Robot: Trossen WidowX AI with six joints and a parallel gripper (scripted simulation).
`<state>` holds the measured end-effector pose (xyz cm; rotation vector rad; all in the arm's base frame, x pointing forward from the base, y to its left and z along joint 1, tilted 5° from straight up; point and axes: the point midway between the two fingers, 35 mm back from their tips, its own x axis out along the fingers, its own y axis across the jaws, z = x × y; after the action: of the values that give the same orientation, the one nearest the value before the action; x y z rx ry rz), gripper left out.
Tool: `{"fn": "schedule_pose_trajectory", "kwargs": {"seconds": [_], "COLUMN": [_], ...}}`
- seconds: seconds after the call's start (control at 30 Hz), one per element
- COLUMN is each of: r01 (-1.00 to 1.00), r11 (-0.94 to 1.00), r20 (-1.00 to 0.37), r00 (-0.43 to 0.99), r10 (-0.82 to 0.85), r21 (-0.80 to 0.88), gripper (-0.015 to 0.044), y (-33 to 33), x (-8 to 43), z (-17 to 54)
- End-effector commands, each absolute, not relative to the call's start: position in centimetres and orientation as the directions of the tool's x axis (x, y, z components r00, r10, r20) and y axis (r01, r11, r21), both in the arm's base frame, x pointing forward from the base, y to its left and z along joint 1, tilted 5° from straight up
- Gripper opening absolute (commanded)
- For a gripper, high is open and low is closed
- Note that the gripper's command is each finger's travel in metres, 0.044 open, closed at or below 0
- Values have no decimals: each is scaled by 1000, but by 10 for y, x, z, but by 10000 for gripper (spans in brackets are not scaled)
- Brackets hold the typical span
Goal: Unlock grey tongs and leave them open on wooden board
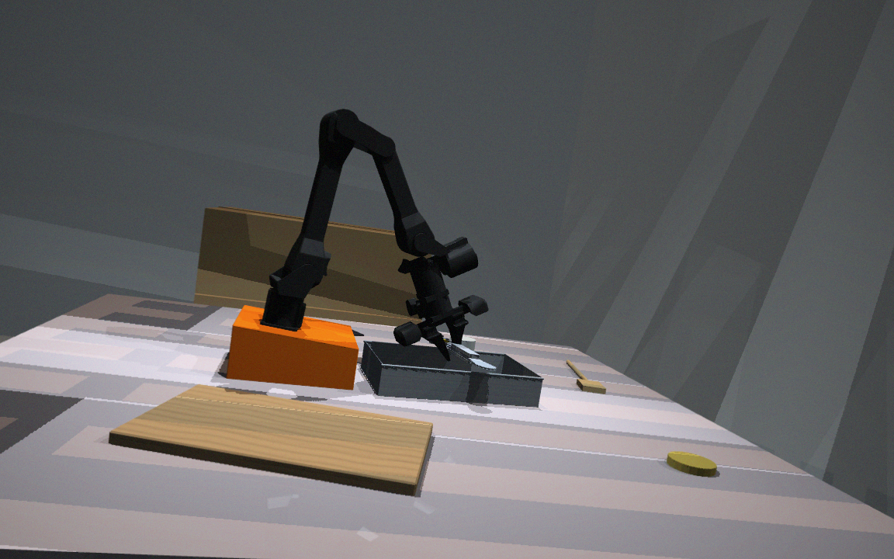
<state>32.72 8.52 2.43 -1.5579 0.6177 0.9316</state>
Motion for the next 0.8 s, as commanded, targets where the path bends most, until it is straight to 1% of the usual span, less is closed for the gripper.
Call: {"fn": "schedule_pose_trajectory", "kwargs": {"seconds": [0.0,0.07,0.47,0.77], "r01": [-787,-787,-792,-866], "r11": [-196,-196,-194,-148], "r20": [-810,-811,-815,-879], "r00": [574,574,568,469], "r10": [116,116,115,90], "r21": [-586,-585,-579,-477], "gripper": [-150,-150,-150,-150], "y": [87,86,86,86], "x": [329,326,327,329], "z": [76,85,85,82]}}
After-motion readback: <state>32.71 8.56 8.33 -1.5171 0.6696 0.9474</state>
